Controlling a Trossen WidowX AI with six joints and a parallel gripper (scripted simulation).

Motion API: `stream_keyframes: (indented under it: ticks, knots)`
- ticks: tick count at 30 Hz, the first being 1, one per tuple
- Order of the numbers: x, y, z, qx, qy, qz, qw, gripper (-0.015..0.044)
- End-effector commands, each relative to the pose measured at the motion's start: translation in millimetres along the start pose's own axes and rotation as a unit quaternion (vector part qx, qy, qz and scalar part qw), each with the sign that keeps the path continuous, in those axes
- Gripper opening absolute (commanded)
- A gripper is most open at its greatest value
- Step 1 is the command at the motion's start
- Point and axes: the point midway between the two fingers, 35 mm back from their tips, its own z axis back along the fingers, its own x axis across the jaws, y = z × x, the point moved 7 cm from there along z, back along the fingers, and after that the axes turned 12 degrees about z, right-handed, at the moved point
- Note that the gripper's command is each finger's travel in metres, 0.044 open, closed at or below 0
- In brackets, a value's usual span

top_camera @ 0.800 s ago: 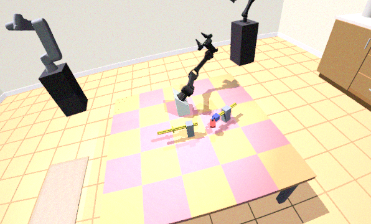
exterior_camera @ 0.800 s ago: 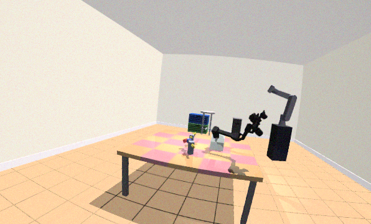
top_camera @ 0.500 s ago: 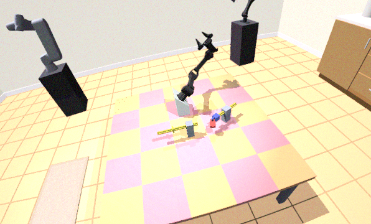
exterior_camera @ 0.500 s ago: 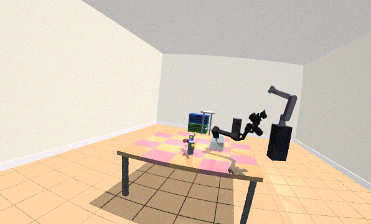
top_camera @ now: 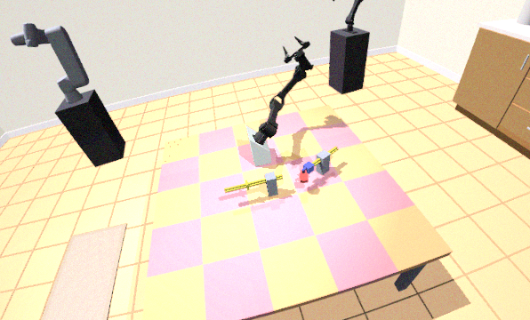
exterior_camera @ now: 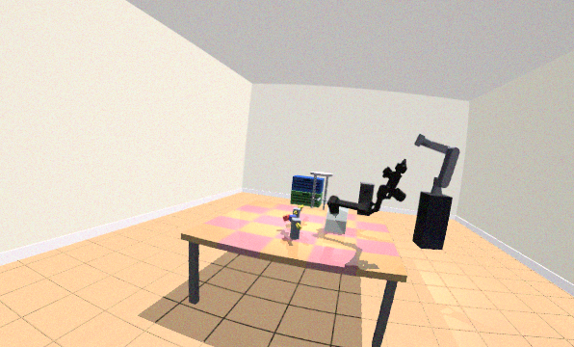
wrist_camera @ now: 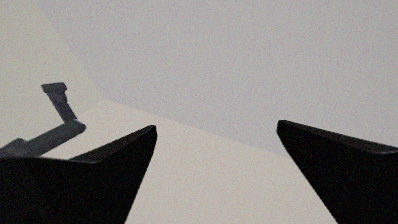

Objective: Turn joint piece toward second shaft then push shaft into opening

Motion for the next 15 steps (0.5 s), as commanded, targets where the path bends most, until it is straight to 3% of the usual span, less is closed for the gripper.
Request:
stream_keyframes:
  ticks: [1, 15]
  knots:
    - [-10, -9, -7, -0.002, 0.022, 0.046, 0.999, 0.0440]
    - [-54, -56, -15, 0.015, 0.112, 0.208, 0.972, 0.0440]
